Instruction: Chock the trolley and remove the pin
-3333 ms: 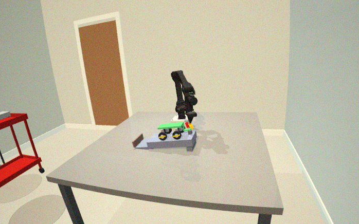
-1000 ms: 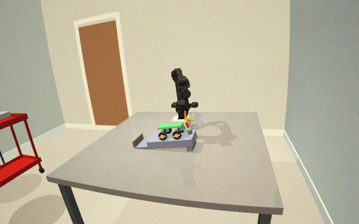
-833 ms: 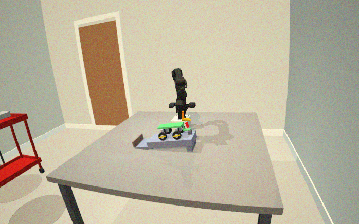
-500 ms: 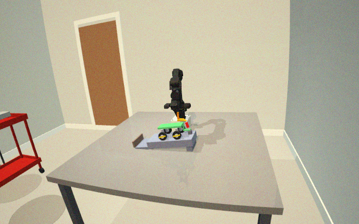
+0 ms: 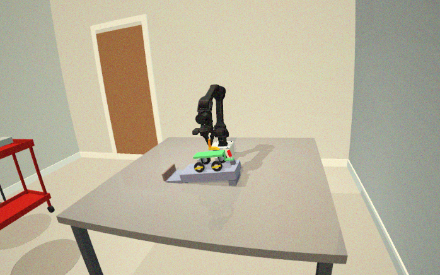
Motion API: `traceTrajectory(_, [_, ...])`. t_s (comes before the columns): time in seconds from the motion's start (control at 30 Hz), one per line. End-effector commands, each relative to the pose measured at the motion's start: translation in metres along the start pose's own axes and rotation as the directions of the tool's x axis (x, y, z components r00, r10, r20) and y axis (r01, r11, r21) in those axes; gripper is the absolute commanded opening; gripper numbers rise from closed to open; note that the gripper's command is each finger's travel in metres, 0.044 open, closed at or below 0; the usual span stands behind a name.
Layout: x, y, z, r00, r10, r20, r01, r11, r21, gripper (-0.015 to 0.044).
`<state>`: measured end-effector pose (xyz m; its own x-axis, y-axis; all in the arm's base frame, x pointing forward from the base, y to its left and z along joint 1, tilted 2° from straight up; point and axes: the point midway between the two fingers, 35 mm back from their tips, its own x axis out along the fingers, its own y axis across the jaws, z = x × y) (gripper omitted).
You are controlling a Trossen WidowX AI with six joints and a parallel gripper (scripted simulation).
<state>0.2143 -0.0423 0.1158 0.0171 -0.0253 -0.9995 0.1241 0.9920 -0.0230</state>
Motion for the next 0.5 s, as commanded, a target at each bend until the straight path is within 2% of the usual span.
traceTrajectory(0.0, [0.001, -0.013, 0.004, 1.000, -0.005, 0.005, 0.005, 1.000, -0.004, 0.0000])
traceTrajectory(0.47, [0.005, -0.067, 0.016, 1.000, -0.009, 0.006, 0.009, 1.000, -0.004, 0.0000])
